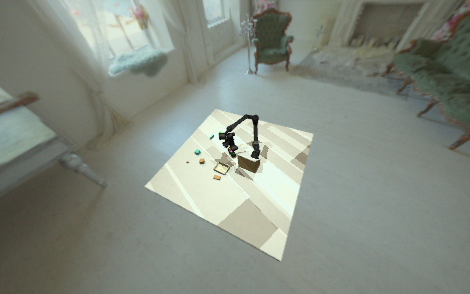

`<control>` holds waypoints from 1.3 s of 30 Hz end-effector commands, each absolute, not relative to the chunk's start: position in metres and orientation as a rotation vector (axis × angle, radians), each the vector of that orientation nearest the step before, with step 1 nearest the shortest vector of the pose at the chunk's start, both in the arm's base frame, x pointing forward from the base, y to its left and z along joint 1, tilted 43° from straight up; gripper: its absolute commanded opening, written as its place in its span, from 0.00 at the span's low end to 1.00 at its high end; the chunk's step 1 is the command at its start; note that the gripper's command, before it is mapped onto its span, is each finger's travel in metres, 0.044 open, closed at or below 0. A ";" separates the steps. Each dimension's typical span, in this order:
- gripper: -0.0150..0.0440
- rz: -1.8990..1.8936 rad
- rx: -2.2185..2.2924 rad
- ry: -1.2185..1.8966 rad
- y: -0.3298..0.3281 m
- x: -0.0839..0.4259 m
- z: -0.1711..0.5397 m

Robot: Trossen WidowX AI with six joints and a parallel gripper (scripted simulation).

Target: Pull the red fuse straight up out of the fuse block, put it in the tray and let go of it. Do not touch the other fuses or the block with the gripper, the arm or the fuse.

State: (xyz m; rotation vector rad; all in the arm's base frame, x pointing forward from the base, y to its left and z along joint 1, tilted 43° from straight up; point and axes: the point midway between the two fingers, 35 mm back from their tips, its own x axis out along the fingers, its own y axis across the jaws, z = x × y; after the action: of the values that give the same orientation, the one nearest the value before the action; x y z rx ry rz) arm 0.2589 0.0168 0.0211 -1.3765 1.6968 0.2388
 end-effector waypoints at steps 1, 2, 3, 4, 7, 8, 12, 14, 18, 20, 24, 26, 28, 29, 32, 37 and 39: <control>0.25 0.245 -1.366 1.692 0.030 0.264 0.014; 0.25 0.247 -1.366 1.691 0.035 0.266 0.011; 0.25 0.248 -1.365 1.690 0.039 0.267 0.009; 0.25 0.249 -1.364 1.689 0.043 0.269 0.006; 0.25 0.253 -1.363 1.688 0.055 0.272 -0.003; 0.25 0.254 -1.362 1.687 0.059 0.273 -0.006; 0.25 0.257 -1.360 1.686 0.076 0.276 -0.019; 0.25 0.258 -1.359 1.685 0.084 0.277 -0.026; 0.25 0.259 -1.358 1.685 0.101 0.277 -0.040; 0.25 0.259 -1.358 1.685 0.109 0.277 -0.047; 0.25 0.259 -1.357 1.685 0.125 0.275 -0.062; 0.25 0.258 -1.357 1.686 0.132 0.274 -0.070; 0.25 0.257 -1.358 1.686 0.140 0.272 -0.078; 0.25 0.256 -1.358 1.686 0.143 0.271 -0.082; 0.25 0.253 -1.359 1.687 0.154 0.267 -0.094; 0.25 0.248 -1.360 1.689 0.169 0.260 -0.112; 0.25 0.248 -1.360 1.689 0.169 0.260 -0.113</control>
State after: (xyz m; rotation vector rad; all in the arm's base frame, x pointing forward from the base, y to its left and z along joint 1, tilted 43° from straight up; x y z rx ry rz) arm 0.2616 0.1628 -0.1067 -1.3717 1.6866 0.2524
